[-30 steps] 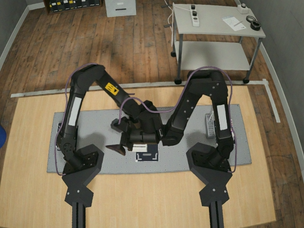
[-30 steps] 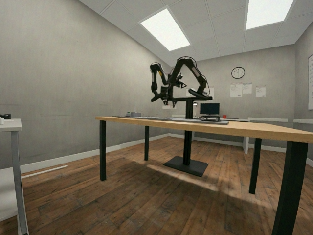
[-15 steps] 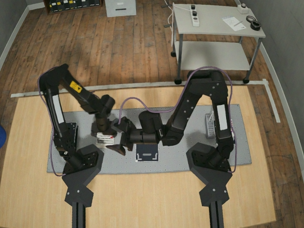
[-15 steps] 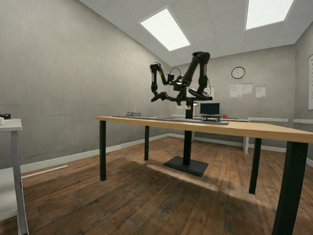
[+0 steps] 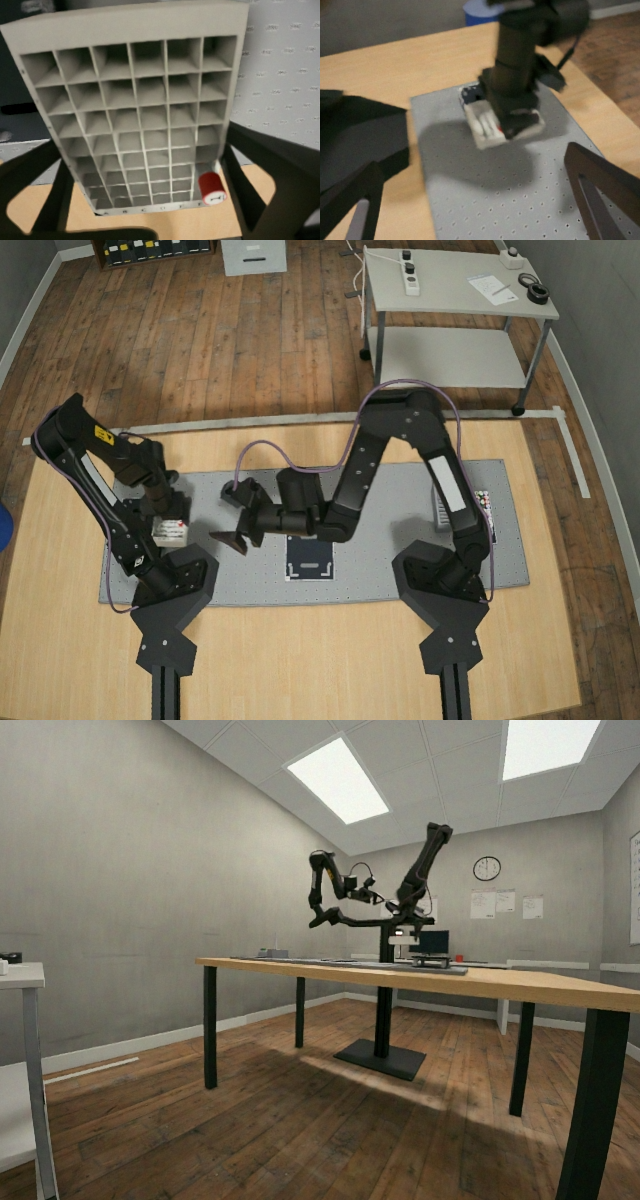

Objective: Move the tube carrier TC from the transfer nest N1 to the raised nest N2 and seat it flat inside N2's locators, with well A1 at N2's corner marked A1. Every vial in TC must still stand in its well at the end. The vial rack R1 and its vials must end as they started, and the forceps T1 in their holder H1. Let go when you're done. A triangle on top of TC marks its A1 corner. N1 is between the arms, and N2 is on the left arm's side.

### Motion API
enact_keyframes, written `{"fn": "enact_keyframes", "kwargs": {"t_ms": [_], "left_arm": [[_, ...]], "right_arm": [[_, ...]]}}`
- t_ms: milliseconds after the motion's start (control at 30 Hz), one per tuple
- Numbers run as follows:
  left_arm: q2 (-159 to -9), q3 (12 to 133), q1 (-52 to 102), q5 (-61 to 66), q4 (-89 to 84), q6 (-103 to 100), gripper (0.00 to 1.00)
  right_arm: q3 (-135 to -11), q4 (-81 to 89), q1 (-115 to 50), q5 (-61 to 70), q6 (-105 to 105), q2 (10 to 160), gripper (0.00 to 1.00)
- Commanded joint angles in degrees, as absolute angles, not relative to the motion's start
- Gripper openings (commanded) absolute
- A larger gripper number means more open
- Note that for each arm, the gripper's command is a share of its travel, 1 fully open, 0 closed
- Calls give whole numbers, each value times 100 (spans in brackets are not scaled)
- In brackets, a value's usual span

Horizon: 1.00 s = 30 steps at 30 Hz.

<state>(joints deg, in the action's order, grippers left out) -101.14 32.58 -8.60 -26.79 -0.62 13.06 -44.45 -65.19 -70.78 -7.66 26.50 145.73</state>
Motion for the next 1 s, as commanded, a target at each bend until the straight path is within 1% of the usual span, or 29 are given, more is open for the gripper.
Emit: {"fn": "enact_keyframes", "kwargs": {"t_ms": [0,200,400,633,967], "left_arm": [[-9702,3453,-1327,-2244,-222,2302,84],[-9516,3877,-2161,-1857,-525,2973,84],[-9509,4218,-2600,-1659,-743,3264,84],[-9637,4589,-2875,-1666,-973,3183,84],[-9855,4630,-2924,-1581,-540,3295,84]], "right_arm": [[-4996,-6940,-6840,-468,2930,15051,100],[-5577,-7180,-6535,-343,3112,15874,100],[-5779,-7251,-6409,-303,3164,16195,100],[-5833,-7172,-6426,-294,3113,16208,100],[-5784,-7165,-6426,-342,3110,16217,100]]}}
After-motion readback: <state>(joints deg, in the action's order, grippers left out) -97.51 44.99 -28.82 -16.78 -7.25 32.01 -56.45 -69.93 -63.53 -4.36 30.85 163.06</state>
